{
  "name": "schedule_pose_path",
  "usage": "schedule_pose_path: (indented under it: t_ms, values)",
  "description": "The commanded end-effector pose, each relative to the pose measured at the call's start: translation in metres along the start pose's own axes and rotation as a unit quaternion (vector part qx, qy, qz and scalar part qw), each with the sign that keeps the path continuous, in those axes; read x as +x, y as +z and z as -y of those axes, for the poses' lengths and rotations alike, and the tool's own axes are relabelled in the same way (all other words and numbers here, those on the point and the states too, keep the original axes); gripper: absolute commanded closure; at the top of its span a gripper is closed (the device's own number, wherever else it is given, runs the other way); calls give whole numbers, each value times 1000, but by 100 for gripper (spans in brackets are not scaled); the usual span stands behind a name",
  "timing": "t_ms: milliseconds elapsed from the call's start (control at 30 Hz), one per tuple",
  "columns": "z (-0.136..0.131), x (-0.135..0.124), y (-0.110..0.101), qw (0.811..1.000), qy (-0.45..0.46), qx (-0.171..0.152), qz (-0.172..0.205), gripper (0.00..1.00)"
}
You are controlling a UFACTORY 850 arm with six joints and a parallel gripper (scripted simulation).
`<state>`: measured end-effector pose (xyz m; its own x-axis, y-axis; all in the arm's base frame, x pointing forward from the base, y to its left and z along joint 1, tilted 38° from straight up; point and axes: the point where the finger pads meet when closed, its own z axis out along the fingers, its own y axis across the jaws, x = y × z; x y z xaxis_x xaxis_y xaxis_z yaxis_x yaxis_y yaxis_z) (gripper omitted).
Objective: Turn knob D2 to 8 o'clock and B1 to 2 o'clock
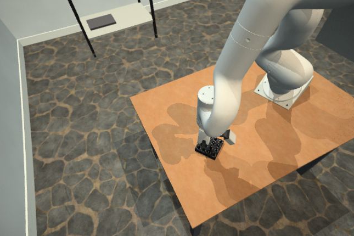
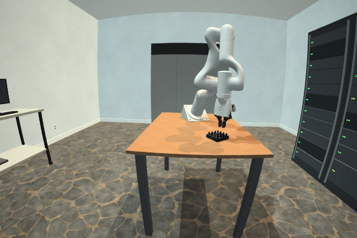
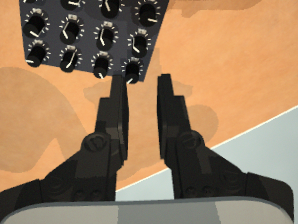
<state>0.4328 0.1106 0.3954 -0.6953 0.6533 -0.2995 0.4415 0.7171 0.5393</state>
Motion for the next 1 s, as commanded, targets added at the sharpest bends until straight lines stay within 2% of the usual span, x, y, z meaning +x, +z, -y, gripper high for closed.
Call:
schedule_pose_path:
  t_ms: [0,967]
  values:
    - [-1,0,0,1000,0,-1,0,81]
    - [0,-1,6,1000,0,-1,0,81]
